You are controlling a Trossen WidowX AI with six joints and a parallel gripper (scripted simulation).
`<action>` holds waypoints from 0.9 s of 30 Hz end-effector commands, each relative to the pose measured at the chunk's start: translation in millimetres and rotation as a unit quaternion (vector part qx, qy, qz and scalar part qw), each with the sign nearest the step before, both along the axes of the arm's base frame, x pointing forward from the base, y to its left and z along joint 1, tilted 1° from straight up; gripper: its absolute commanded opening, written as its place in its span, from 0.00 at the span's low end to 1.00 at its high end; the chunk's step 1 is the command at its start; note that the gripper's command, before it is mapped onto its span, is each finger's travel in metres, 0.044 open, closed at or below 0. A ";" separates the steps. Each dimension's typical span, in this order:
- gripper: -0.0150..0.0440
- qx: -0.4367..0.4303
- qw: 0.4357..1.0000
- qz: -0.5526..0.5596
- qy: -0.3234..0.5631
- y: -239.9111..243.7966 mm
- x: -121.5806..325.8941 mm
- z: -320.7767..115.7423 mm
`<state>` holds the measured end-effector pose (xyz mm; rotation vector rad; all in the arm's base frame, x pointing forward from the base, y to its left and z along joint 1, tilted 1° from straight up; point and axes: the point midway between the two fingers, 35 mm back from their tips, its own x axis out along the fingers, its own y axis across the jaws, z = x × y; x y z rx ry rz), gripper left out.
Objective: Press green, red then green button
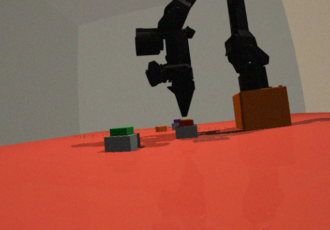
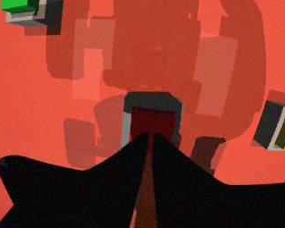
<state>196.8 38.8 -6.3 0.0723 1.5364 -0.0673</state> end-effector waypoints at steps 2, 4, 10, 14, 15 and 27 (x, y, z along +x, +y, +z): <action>0.29 -0.001 1.000 0.002 0.003 -0.5 -2.0 -8.4; 0.29 -0.001 1.000 0.002 0.003 -0.5 -2.2 -11.6; 0.29 -0.001 1.000 0.002 0.003 -0.6 -2.4 -15.5; 0.29 -0.001 1.000 0.002 0.003 -0.6 -2.4 -15.5; 0.29 -0.001 1.000 0.002 0.003 -0.6 -2.4 -15.5; 0.29 0.000 1.000 0.000 0.002 -0.3 -1.4 -13.2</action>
